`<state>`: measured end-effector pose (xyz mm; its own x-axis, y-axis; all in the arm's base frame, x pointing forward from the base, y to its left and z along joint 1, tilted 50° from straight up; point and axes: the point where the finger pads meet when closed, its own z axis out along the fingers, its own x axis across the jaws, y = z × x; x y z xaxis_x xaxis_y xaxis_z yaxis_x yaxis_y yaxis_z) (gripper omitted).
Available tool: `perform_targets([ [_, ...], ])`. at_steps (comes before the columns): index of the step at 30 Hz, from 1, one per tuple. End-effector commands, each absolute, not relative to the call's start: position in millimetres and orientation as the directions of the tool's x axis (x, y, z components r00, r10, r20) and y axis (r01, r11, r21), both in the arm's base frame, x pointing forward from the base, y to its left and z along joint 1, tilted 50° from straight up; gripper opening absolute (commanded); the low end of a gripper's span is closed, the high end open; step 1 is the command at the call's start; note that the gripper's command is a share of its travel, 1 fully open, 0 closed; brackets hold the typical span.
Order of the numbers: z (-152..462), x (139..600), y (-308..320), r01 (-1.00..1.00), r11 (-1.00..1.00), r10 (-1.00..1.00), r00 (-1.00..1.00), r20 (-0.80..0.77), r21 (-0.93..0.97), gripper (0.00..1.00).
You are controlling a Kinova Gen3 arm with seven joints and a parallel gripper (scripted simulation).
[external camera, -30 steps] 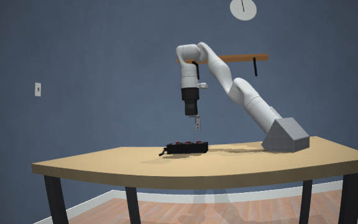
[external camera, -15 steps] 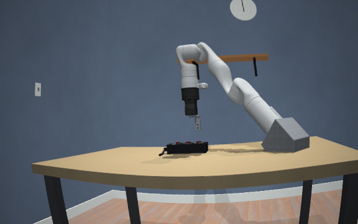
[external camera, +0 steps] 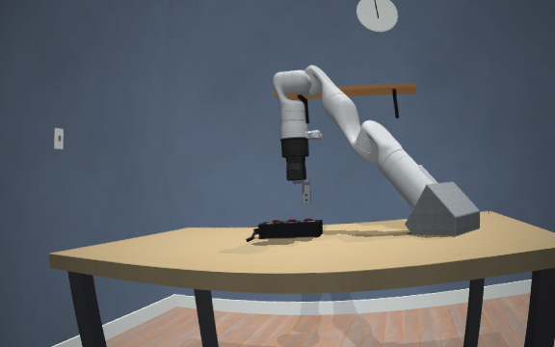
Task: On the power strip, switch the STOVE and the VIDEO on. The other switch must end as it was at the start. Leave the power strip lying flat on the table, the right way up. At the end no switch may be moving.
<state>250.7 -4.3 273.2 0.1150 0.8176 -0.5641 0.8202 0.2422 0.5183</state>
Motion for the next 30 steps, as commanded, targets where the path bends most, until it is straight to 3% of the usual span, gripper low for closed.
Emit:
perform_targets([
  [1,271,252,-6,0.821,0.242,0.816,0.116,-0.566,0.517,0.0],
  [30,251,269,-22,0.821,0.242,0.816,0.116,-0.566,0.517,0.0],
])
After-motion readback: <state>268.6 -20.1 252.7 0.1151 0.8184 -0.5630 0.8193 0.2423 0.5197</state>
